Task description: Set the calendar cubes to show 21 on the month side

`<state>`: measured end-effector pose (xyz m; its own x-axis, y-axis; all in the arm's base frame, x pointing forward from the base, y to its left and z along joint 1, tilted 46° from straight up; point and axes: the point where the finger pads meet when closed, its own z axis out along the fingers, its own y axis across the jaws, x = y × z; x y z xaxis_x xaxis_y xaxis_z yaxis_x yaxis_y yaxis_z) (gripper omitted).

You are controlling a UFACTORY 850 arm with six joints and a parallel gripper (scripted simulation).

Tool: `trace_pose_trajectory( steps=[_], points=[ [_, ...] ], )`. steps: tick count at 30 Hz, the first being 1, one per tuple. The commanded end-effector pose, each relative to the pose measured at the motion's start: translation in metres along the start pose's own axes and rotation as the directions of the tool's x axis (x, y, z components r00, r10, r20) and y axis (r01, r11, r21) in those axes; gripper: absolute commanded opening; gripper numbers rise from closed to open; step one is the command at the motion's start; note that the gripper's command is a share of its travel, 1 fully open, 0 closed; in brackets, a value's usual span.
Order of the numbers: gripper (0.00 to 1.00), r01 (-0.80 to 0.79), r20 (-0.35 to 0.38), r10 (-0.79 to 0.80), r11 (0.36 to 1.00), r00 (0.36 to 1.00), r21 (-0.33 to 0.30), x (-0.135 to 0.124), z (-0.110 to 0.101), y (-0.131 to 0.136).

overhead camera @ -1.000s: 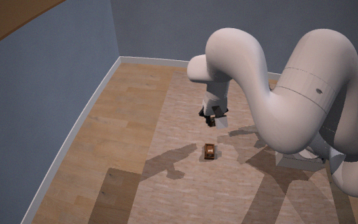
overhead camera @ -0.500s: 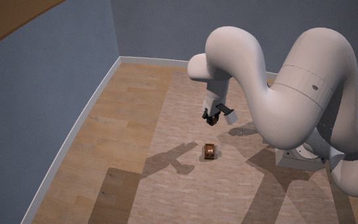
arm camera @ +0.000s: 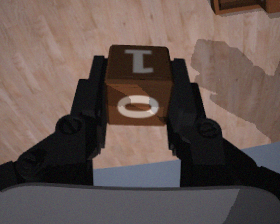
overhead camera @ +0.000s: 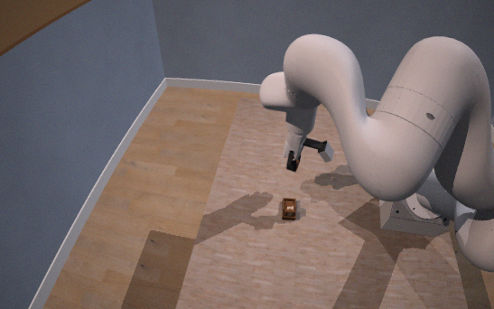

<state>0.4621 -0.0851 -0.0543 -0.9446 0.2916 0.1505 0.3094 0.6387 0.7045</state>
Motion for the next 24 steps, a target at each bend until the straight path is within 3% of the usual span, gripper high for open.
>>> trace_pose_trajectory(
  steps=[1, 10, 24],
  points=[
    [0.29, 0.139, 0.009, -0.139, 0.99, 0.99, -0.001, -0.0015, -0.0004, -0.0027],
    [0.29, 0.304, 0.009, -0.304, 0.953, 0.953, 0.0, -0.0023, 0.0001, -0.006],
    [0.29, 0.336, 0.009, -0.336, 0.942, 0.942, 0.001, -0.0024, 0.0001, -0.0067]
  ],
)
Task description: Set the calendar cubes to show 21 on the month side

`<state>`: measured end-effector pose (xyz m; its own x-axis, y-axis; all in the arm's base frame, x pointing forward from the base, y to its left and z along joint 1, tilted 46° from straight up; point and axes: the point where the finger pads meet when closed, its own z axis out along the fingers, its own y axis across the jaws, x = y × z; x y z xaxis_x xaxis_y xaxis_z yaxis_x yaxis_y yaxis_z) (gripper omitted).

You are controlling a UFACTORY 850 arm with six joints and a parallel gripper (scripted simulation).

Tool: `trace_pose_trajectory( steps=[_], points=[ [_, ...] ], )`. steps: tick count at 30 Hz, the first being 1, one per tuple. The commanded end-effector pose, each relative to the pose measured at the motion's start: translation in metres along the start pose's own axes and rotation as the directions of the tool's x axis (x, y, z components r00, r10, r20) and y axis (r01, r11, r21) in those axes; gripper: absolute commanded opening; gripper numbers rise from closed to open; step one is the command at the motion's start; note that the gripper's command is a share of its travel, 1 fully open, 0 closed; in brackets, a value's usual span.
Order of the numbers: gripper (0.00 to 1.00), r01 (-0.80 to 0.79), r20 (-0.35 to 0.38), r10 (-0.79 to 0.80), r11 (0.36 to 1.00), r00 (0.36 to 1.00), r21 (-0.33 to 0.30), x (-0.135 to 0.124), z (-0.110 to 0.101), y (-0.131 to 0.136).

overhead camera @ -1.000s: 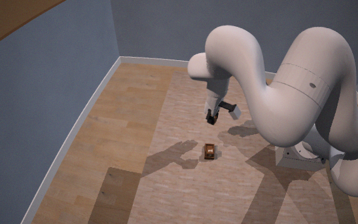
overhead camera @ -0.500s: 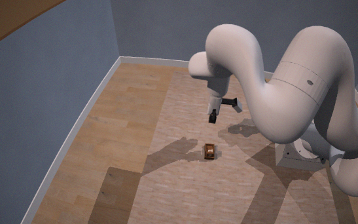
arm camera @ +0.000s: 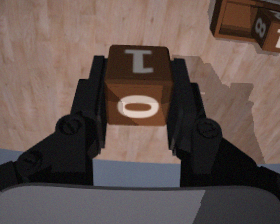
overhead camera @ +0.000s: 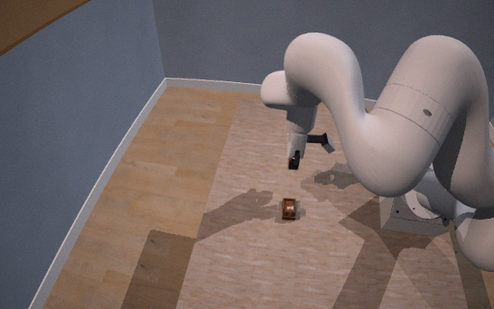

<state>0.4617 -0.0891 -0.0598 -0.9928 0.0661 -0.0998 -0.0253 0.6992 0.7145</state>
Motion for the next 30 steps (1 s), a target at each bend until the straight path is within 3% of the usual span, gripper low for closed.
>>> trace_pose_trajectory(
  steps=[1, 16, 22, 30],
  points=[
    [0.29, 0.001, 0.001, -0.001, 1.0, 1.0, 0.001, -0.001, -0.001, 0.0],
    [0.29, 0.001, 0.002, -0.001, 1.0, 1.0, 0.001, -0.001, 0.004, 0.0],
    [0.29, 0.001, 0.002, -0.001, 1.0, 1.0, 0.001, -0.001, 0.015, 0.0],
    [0.29, 0.001, 0.002, -0.001, 1.0, 1.0, 0.001, -0.001, 0.052, 0.0]
  ],
)
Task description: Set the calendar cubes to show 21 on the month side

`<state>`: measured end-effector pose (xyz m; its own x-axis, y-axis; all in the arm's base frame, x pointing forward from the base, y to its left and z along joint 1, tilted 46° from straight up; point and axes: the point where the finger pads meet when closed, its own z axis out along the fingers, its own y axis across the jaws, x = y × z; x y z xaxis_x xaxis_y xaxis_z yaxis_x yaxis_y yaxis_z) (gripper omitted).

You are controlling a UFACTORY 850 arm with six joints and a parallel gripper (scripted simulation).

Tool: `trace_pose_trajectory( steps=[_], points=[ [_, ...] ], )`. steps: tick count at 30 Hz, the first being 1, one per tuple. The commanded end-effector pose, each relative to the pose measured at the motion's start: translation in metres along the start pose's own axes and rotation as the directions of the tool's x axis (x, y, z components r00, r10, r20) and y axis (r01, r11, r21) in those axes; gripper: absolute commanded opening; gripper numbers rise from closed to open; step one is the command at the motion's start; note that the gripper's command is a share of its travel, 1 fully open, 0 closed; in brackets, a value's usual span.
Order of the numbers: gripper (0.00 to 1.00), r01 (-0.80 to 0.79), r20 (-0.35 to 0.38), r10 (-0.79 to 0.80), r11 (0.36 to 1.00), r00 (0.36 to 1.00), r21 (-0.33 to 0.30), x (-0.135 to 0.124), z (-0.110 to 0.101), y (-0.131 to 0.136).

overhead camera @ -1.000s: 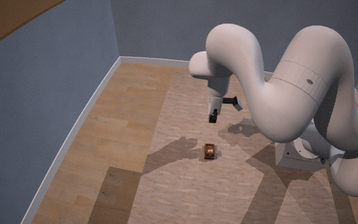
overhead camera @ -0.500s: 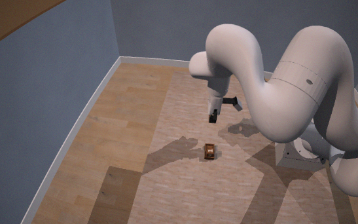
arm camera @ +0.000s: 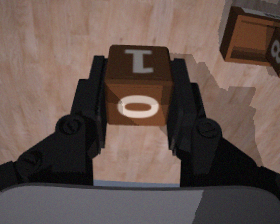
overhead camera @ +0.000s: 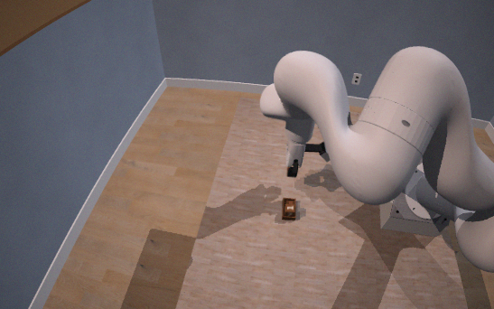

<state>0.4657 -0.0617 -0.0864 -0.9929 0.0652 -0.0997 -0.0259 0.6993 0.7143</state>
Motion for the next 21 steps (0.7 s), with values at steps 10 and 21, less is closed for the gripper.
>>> trace_pose_trajectory(
  steps=[10, 21],
  points=[
    [0.29, 0.001, 0.002, -0.001, 1.0, 1.0, 0.001, -0.001, 0.047, 0.0],
    [0.29, 0.001, 0.002, -0.001, 1.0, 1.0, 0.001, -0.001, 0.057, 0.0]
  ],
)
